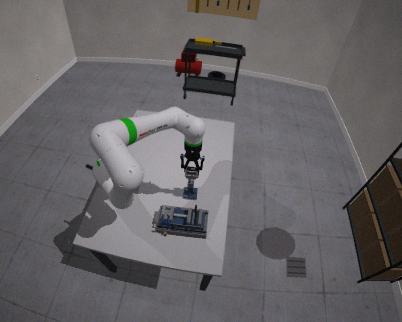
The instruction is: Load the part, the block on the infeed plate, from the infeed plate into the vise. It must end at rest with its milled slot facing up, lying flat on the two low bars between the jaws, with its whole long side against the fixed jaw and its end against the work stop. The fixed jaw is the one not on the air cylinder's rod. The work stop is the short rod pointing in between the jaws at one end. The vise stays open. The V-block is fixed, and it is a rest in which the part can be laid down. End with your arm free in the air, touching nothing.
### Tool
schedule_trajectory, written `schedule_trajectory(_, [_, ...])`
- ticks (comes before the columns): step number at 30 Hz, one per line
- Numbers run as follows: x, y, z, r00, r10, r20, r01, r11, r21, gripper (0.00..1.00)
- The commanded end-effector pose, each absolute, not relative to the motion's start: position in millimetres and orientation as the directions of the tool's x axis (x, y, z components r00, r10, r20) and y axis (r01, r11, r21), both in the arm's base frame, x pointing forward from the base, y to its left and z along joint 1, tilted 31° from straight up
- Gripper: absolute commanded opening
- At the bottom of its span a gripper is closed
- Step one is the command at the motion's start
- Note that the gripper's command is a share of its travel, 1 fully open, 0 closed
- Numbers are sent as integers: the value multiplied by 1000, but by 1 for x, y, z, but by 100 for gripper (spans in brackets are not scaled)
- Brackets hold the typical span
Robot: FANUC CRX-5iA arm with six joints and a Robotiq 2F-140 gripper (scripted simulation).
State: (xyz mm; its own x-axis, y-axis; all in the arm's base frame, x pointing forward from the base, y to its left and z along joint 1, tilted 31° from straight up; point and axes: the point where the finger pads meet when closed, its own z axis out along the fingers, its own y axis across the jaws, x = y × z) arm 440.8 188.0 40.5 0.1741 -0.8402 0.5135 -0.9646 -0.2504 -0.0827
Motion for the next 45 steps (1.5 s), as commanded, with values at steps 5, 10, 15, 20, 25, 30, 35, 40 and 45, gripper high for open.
schedule_trajectory(5, [439,193,49,174,-840,513,-965,-251,-83,0])
schedule_trajectory(10, [438,195,53,174,-840,513,-965,-251,-83,0])
schedule_trajectory(15, [437,198,58,174,-840,513,-965,-251,-83,0])
schedule_trajectory(20, [436,200,62,174,-840,513,-965,-251,-83,0])
schedule_trajectory(25, [436,201,63,174,-840,513,-965,-251,-83,0])
schedule_trajectory(30, [435,201,64,174,-840,513,-965,-251,-83,0])
schedule_trajectory(35, [435,201,64,174,-840,513,-965,-251,-83,0])
schedule_trajectory(40, [436,201,64,170,-841,513,-965,-247,-85,0])
schedule_trajectory(45, [436,200,65,161,-844,512,-967,-239,-90,0])
